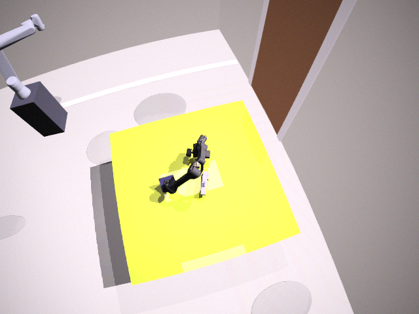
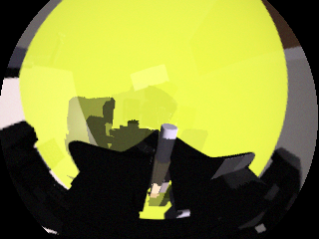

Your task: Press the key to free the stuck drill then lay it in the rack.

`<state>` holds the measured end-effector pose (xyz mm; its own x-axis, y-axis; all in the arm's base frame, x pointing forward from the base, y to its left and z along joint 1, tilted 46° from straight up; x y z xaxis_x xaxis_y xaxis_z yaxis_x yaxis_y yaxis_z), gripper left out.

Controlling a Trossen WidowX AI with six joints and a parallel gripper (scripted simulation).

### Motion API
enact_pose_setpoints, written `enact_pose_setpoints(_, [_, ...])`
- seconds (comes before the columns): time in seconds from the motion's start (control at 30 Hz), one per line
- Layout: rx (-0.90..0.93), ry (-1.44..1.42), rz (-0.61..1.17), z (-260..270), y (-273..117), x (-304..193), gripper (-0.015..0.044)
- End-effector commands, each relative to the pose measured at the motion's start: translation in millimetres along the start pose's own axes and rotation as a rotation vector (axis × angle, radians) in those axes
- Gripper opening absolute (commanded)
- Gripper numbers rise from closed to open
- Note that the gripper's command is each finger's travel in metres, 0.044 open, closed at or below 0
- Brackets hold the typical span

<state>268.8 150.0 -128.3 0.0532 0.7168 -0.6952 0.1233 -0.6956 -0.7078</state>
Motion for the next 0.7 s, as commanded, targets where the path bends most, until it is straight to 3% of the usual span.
enact_pose_setpoints(0.0, [0.001, -0.007, 0.01, 2.1, 6.1, -1.5, 0.0])
enact_pose_setpoints(0.37, [0.001, -0.007, 0.01, 4.4, 10.2, -1.8, 0.0])
enact_pose_setpoints(0.67, [-0.008, -0.005, -0.004, 2.7, 3.6, 1.7, 0.0236])
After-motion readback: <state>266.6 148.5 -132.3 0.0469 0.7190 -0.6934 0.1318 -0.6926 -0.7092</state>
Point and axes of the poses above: the point midway between the two fingers, 35 mm back from their tips, its own y axis out along the fingers, its own z axis across the jaws, x = y × z, the point moved 1 cm from there along -y, back along the fingers, and after that the axes turned 15 degrees about -y, right-handed, at the moved point
